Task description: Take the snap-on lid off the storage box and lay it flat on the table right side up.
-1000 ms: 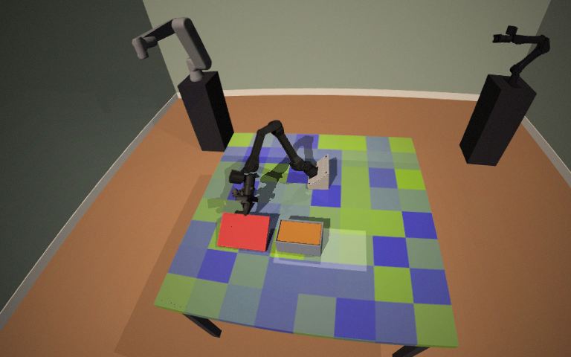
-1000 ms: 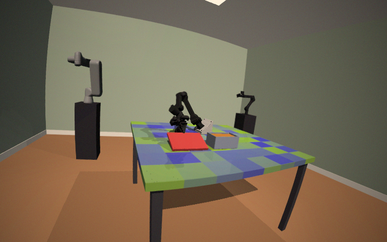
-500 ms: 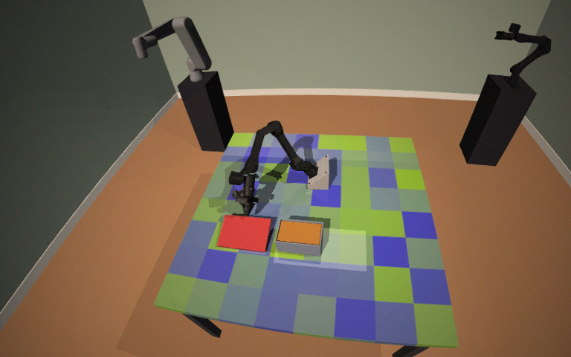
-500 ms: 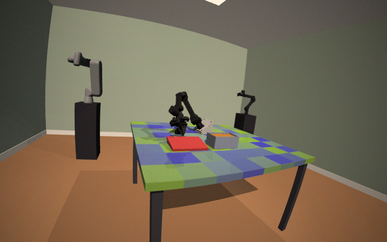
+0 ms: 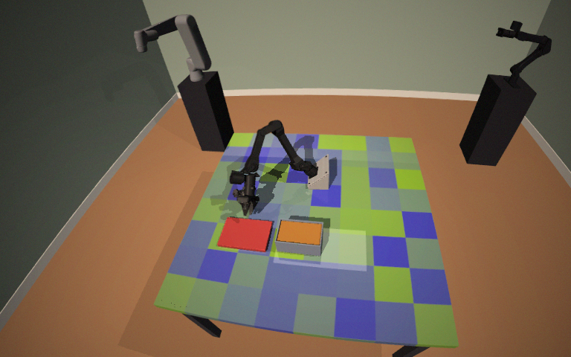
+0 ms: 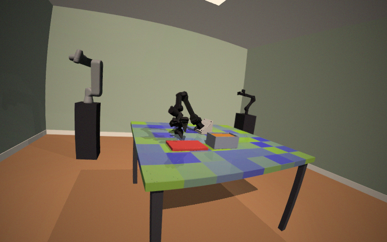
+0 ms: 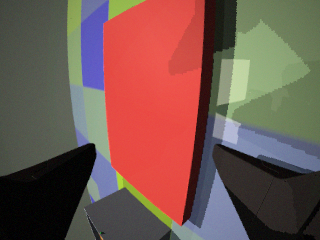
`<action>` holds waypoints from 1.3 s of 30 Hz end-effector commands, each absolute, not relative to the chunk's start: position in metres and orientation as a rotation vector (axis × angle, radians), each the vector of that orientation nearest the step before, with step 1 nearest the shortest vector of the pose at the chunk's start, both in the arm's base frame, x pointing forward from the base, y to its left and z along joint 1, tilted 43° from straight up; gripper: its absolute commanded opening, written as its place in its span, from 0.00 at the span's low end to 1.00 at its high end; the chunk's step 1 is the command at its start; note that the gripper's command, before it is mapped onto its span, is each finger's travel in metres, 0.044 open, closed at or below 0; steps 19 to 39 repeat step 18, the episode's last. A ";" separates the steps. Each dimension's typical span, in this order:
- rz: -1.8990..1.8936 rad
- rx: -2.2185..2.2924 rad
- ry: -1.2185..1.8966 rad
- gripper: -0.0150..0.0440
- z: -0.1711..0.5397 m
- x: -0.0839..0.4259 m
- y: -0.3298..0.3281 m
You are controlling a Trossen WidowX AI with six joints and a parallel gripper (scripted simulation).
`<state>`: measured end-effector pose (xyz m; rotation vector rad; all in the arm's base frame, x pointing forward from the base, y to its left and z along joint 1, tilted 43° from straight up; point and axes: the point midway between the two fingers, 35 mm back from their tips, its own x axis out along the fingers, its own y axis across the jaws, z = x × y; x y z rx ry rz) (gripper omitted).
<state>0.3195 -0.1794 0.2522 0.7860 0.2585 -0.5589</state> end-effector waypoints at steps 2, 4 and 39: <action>-0.552 0.779 0.249 1.00 0.255 0.307 -0.179; -0.552 0.779 0.249 1.00 0.255 0.303 -0.179; -0.553 0.777 0.251 1.00 0.253 0.275 -0.181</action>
